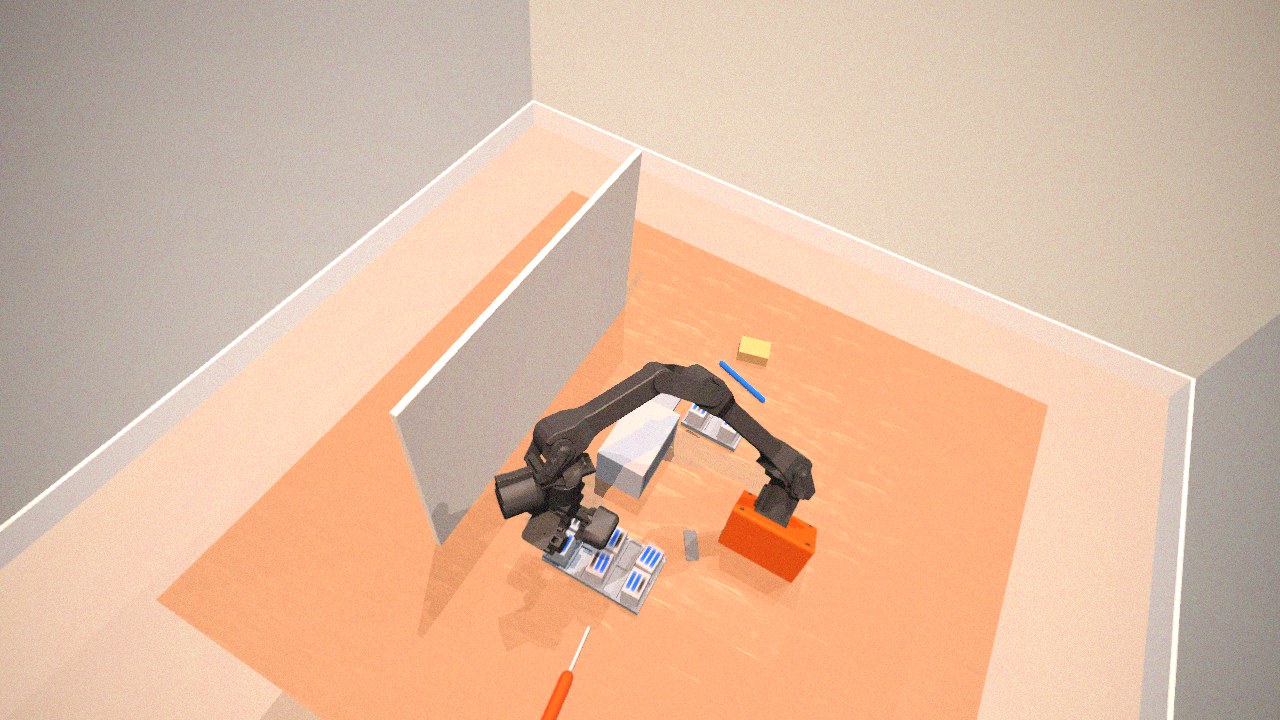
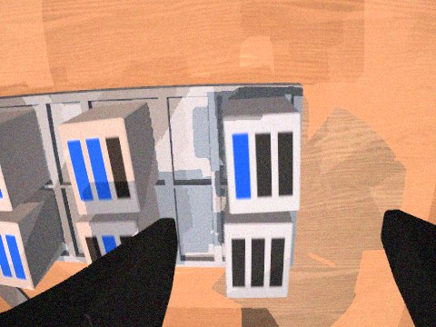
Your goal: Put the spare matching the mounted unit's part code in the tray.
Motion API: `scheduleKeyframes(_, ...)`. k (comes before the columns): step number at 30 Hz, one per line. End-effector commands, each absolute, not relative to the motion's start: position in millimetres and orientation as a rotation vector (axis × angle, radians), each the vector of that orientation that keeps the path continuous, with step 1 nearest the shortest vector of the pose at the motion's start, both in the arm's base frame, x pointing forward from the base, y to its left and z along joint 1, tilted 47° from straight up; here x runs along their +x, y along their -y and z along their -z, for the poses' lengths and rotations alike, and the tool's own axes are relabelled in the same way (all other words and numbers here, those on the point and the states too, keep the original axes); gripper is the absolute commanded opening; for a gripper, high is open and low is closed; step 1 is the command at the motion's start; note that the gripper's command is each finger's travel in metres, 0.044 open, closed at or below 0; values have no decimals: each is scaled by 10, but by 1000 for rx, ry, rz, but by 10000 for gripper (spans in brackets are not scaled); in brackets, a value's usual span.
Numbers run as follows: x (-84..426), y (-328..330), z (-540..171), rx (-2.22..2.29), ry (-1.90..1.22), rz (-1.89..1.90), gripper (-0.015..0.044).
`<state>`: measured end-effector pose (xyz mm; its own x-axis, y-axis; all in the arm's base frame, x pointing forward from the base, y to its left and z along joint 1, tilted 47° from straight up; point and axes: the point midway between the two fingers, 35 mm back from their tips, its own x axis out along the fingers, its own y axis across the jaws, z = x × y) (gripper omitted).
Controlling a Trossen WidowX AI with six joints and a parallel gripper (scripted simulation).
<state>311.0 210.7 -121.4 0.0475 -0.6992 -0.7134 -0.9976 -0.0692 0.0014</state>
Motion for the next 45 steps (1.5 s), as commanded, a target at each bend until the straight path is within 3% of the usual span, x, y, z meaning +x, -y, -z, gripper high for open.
scheduleKeyframes(1, 3089, -1996, 1297, -1835, -1720, -770, 300)
scheduleKeyframes(45, 3146, -1535, 1758, -1836, -1720, -768, 300)
